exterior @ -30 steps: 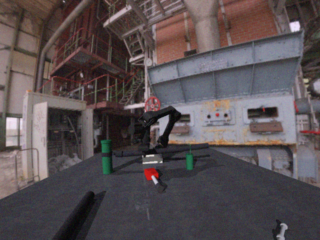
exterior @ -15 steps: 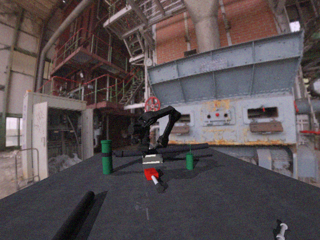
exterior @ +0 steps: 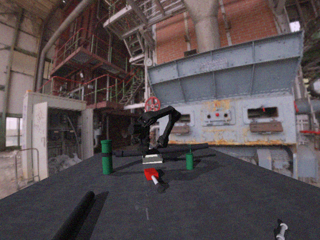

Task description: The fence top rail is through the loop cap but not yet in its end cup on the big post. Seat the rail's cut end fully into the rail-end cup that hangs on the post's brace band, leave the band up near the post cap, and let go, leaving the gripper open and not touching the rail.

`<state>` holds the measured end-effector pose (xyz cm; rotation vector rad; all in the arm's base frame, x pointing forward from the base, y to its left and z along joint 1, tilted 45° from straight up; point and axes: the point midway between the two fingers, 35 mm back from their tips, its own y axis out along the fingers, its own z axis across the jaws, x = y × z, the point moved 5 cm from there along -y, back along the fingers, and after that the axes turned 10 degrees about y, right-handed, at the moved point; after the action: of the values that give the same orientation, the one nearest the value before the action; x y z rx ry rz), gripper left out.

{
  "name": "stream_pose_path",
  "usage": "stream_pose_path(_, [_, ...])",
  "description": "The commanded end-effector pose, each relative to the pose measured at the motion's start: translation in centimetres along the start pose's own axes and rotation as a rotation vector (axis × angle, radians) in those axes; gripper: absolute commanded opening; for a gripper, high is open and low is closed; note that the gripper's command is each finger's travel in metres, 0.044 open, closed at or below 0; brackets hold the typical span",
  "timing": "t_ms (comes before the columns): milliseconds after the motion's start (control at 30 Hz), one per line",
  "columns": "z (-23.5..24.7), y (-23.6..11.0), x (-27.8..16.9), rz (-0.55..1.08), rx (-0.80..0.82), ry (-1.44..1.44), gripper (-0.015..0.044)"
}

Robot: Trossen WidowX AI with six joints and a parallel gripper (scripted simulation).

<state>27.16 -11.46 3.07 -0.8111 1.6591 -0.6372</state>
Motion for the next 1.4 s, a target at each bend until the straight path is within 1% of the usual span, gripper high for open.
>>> stream_pose_path(0, [0.22,-0.56,0.45,-0.019,0.018,-0.002,0.0000])
stream_pose_path(267, [0.22,-0.56,0.45,-0.019,0.018,-0.002,0.0000])
stream_pose_path(400, [0.00,0.00,0.00,0.000,0.000,0.000,0.0000])
stream_pose_path(1367, [0.10,-0.20,0.14,-0.007,0.002,-0.002,0.0000])
